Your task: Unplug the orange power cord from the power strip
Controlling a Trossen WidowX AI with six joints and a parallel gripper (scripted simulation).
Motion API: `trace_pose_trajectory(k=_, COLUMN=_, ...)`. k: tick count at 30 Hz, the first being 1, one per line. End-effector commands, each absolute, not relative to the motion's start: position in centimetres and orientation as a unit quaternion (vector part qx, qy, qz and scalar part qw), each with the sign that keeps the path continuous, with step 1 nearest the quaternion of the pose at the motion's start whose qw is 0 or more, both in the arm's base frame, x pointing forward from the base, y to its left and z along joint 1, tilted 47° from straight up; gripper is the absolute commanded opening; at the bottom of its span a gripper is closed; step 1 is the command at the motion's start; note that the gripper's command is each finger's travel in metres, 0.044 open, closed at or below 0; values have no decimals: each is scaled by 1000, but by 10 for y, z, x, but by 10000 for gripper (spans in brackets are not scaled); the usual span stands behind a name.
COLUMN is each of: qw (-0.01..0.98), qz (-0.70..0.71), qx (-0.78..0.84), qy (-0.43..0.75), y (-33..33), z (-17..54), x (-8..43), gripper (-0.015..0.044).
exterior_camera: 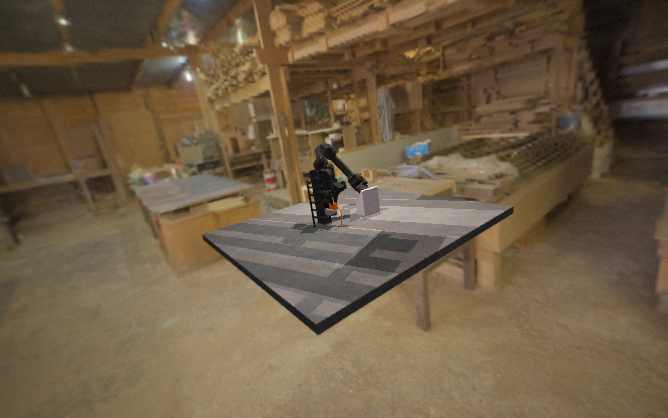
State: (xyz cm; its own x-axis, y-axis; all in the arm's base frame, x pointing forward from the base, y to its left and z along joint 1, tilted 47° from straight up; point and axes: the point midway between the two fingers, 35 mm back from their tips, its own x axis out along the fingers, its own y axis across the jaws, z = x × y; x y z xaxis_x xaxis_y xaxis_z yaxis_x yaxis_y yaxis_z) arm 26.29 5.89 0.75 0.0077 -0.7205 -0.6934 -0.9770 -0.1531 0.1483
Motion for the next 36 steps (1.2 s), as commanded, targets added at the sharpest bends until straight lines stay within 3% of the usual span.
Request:
trace_pose_trajectory(k=1, qw=194, qz=331, qx=-683, qy=622, y=59, z=8, x=263, gripper=22)
trace_pose_trajectory(k=5, qw=194, qz=331, qx=-683, qy=622, y=59, z=8, x=263, gripper=0)
trace_pose_trajectory(k=30, qw=194, qz=333, qx=-683, qy=620, y=88, z=-17, x=257, gripper=0)
trace_pose_trajectory(k=36, qw=191, qz=332, qx=-685, qy=620, y=77, z=-12, x=258, gripper=157)
